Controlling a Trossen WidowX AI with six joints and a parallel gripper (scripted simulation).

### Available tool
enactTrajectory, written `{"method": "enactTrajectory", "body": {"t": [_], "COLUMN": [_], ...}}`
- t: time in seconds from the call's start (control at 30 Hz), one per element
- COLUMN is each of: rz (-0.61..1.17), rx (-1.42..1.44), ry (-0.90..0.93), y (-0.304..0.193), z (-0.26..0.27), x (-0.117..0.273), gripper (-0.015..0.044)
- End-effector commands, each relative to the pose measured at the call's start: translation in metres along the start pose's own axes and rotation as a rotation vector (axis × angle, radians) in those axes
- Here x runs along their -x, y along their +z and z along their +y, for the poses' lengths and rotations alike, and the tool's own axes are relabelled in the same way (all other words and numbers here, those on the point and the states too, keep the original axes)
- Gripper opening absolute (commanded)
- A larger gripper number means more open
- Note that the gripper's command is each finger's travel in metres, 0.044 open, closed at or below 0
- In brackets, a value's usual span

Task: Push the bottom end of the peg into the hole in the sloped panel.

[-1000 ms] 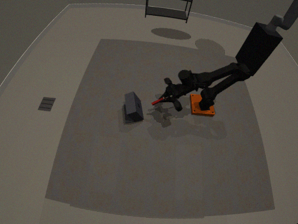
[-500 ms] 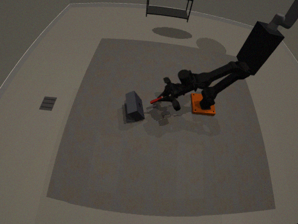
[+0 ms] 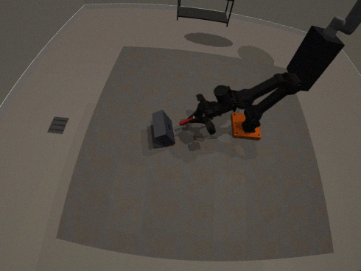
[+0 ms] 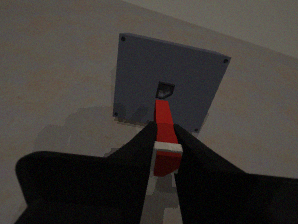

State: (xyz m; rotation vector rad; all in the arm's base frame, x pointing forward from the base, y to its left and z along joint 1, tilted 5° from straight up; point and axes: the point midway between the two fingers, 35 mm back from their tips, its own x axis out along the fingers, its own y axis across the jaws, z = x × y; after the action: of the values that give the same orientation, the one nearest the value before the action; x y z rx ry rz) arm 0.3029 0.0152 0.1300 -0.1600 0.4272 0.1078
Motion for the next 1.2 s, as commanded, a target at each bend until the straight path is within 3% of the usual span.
{"method": "enactTrajectory", "body": {"t": [0.0, 1.17], "rz": [0.001, -0.08], "rx": [-0.013, -0.075], "ry": [0.002, -0.019], "y": [-0.003, -0.007], "z": [0.0, -0.005], "x": [-0.004, -0.021], "gripper": [0.0, 0.0]}}
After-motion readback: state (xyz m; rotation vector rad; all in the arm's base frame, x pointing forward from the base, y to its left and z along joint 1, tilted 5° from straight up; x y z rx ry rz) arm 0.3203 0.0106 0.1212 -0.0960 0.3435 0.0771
